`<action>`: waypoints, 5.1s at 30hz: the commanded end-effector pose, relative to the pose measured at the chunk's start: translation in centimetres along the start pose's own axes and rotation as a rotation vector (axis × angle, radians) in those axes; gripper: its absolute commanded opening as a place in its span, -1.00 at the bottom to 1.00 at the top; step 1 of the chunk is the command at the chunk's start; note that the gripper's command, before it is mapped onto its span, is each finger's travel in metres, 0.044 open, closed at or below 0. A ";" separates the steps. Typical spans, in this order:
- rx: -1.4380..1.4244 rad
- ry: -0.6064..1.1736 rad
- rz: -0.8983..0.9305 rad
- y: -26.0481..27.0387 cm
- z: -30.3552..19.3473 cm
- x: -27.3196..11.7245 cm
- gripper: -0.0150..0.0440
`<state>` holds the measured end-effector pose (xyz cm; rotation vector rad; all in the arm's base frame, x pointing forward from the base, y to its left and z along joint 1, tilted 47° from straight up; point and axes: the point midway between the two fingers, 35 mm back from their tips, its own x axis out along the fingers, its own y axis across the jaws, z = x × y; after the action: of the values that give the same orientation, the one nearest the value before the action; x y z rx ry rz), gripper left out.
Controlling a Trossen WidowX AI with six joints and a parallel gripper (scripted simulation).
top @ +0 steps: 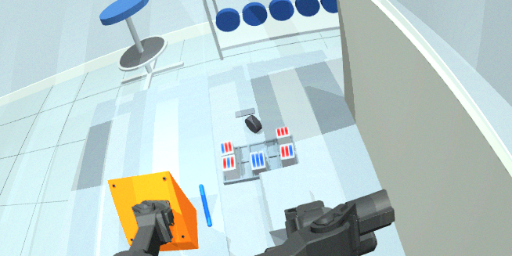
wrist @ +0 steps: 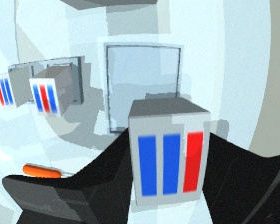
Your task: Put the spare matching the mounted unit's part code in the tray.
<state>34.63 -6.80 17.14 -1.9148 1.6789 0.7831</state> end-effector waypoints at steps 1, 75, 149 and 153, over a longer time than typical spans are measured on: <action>-0.003 0.003 -0.001 0.0 0.0 0.3 -0.49; -0.002 0.012 -0.002 0.4 -0.3 6.4 -0.49; -0.008 0.008 -0.015 0.6 0.0 -1.7 1.00; -0.008 0.008 -0.015 0.6 0.0 -1.7 1.00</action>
<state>33.84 -5.67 18.36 -1.9334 1.6701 0.7764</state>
